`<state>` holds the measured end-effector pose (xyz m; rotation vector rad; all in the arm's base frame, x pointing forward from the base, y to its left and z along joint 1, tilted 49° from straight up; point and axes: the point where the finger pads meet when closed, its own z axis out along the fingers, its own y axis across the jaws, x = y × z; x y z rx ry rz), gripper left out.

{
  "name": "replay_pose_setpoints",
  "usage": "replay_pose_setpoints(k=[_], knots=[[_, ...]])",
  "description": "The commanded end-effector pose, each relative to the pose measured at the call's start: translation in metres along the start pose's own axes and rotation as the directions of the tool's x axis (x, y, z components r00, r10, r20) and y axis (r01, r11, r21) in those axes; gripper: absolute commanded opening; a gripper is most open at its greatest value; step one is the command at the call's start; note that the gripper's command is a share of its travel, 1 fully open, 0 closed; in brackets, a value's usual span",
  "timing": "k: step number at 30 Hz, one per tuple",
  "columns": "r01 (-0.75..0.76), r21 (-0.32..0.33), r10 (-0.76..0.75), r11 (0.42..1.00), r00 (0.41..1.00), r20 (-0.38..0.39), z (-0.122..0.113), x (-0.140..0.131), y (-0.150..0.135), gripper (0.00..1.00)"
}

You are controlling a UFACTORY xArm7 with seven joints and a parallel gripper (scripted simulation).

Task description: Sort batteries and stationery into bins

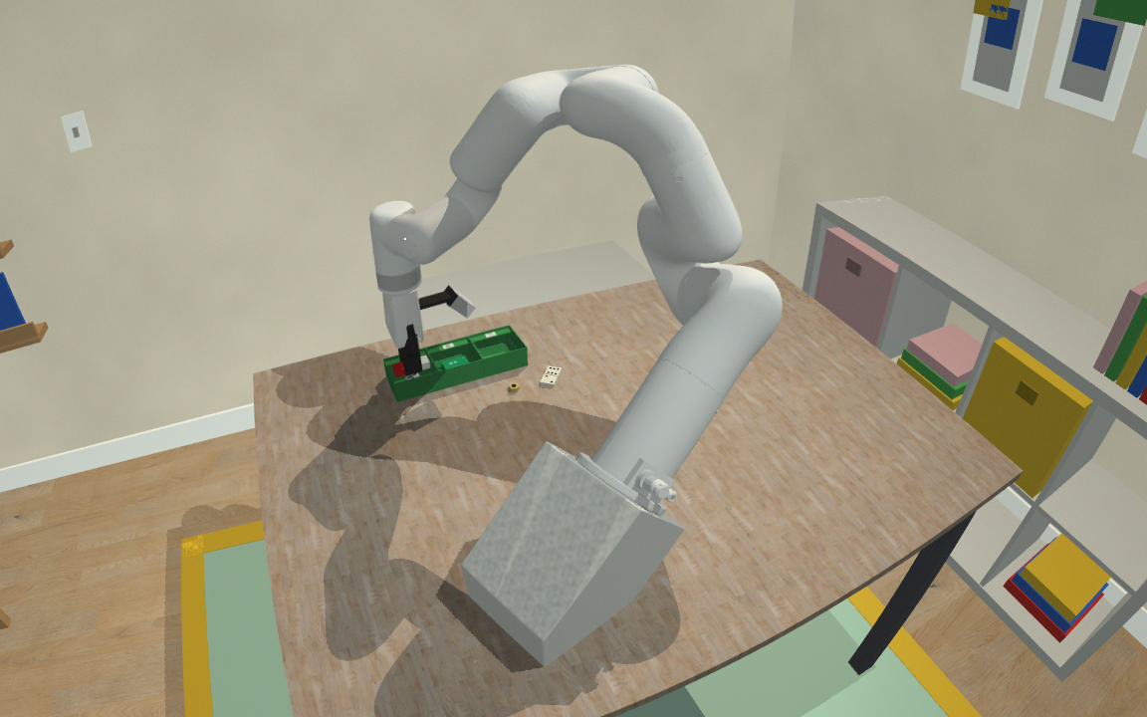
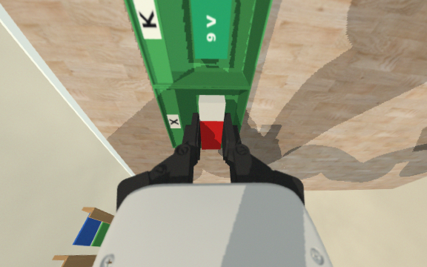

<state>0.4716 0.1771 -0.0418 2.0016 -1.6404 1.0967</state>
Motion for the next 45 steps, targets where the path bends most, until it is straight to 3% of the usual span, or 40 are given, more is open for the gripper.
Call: replay_pose_setpoints(k=[1,18,19,36,45], knots=[[0.000,0.005,0.000,1.000,1.000,0.004,0.005,-0.002,-0.002,0.00],[0.000,0.005,0.000,1.000,1.000,0.004,0.008,-0.002,-0.002,0.00],[0.000,0.005,0.000,1.000,1.000,0.004,0.008,-0.002,-0.002,0.29],[0.000,0.005,0.000,1.000,1.000,0.004,0.008,-0.002,-0.002,0.29],[0.000,0.005,0.000,1.000,1.000,0.004,-0.004,-0.002,-0.002,0.29]])
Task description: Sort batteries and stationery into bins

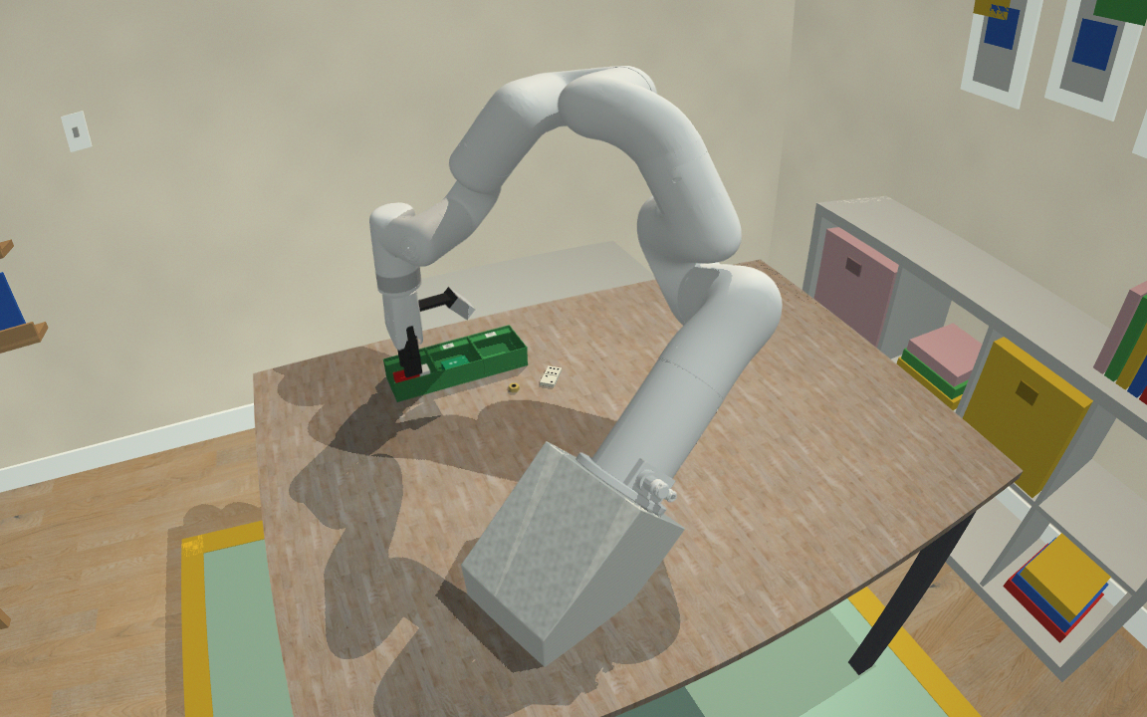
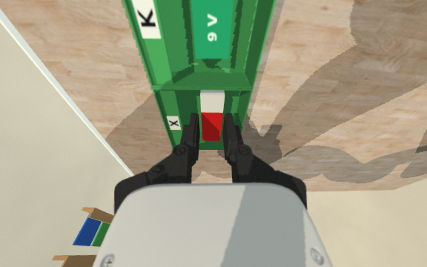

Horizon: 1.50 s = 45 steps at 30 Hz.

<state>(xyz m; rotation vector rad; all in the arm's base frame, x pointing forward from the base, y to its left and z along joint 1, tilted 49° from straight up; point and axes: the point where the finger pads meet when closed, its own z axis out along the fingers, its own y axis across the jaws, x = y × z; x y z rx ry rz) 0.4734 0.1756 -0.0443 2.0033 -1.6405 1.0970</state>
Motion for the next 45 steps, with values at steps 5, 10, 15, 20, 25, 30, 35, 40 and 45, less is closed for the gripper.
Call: replay_pose_setpoints(k=[5,10,15,20,25,30,35,40,45], knots=[[0.000,0.003,0.000,1.000,1.000,0.003,-0.011,-0.001,-0.001,0.29],[0.000,0.003,0.000,1.000,1.000,0.003,-0.018,-0.001,-0.001,0.29],[0.000,0.003,0.000,1.000,1.000,0.003,-0.024,-0.001,-0.001,0.29],[0.000,0.003,0.000,1.000,1.000,0.003,-0.029,-0.001,-0.001,0.29],[0.000,0.003,0.000,1.000,1.000,0.003,-0.029,-0.001,-0.001,0.29],[0.000,0.003,0.000,1.000,1.000,0.003,-0.049,-0.001,-0.001,1.00],[0.000,0.003,0.000,1.000,1.000,0.003,-0.069,-0.001,-0.001,1.00],[0.000,0.003,-0.001,1.000,1.000,0.003,-0.081,-0.001,-0.001,1.00],[0.001,0.003,-0.001,1.000,1.000,0.003,-0.101,-0.001,-0.001,1.00]])
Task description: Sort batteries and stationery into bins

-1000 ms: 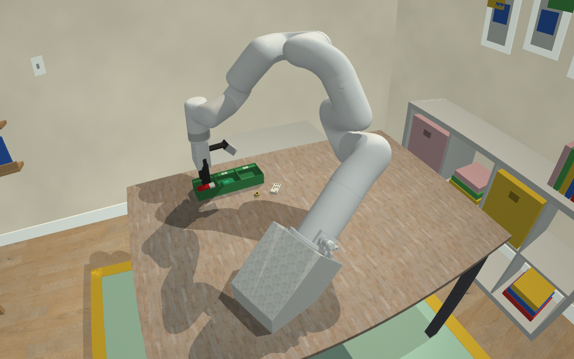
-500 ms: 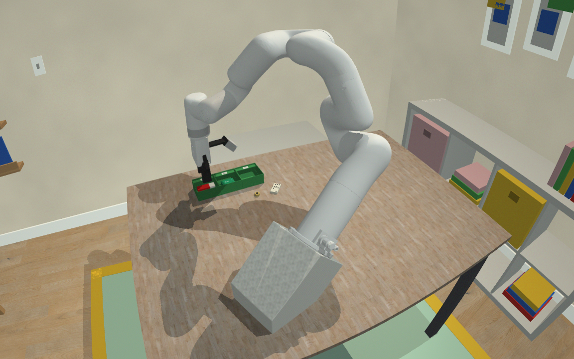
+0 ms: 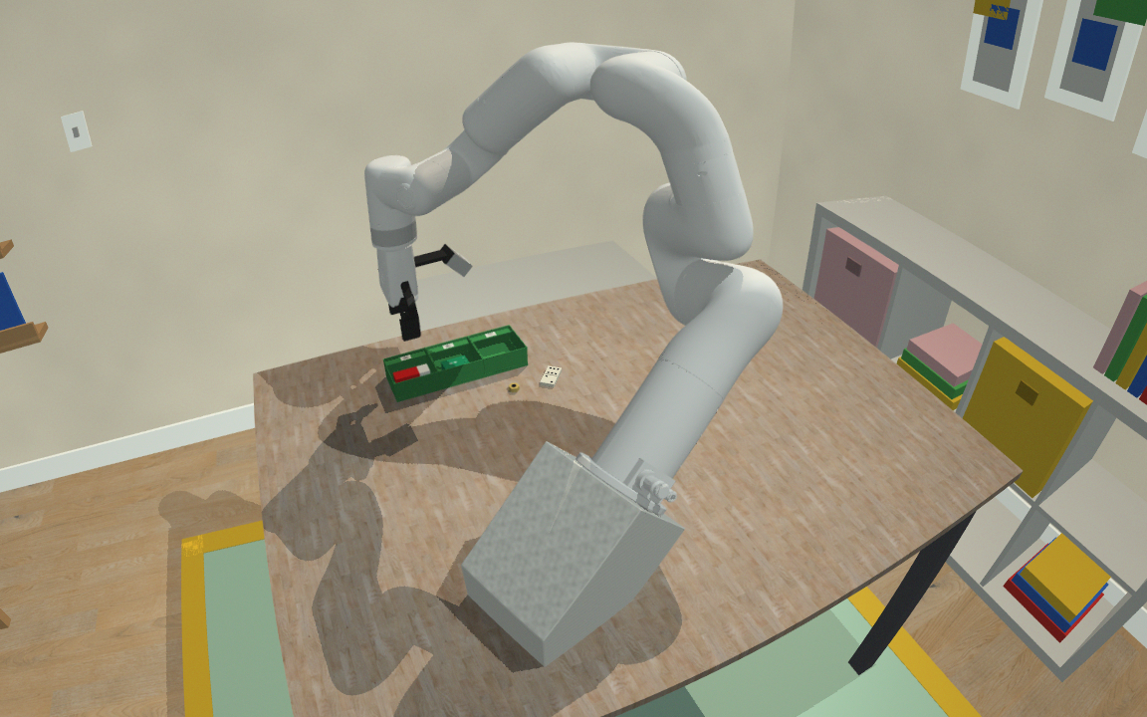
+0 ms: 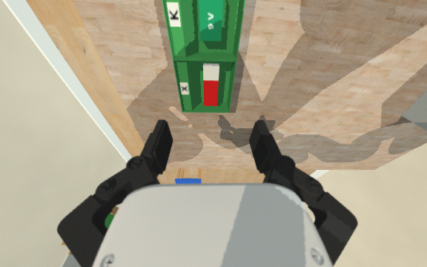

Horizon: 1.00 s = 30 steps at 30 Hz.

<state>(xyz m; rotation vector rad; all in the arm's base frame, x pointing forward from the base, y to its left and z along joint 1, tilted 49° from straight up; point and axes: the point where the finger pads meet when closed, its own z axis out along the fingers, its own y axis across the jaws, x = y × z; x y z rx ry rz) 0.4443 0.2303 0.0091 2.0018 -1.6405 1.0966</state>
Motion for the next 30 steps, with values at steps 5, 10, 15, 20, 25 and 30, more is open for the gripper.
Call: replay_pose_setpoints(k=[5,10,15,20,25,30], knots=[[0.001,0.004,-0.001,1.000,1.000,0.004,-0.039,-0.001,-0.001,1.00],[0.001,0.004,-0.001,1.000,1.000,0.004,-0.055,-0.001,-0.001,1.00],[0.001,0.004,-0.001,1.000,1.000,0.004,-0.071,-0.001,-0.001,1.00],[0.001,0.004,-0.001,1.000,1.000,0.004,-0.085,-0.001,-0.001,1.00],[0.001,0.004,-0.001,1.000,1.000,0.004,-0.085,-0.001,-0.001,1.00],[0.001,0.004,-0.001,1.000,1.000,0.004,-0.085,-0.001,-0.001,1.00]])
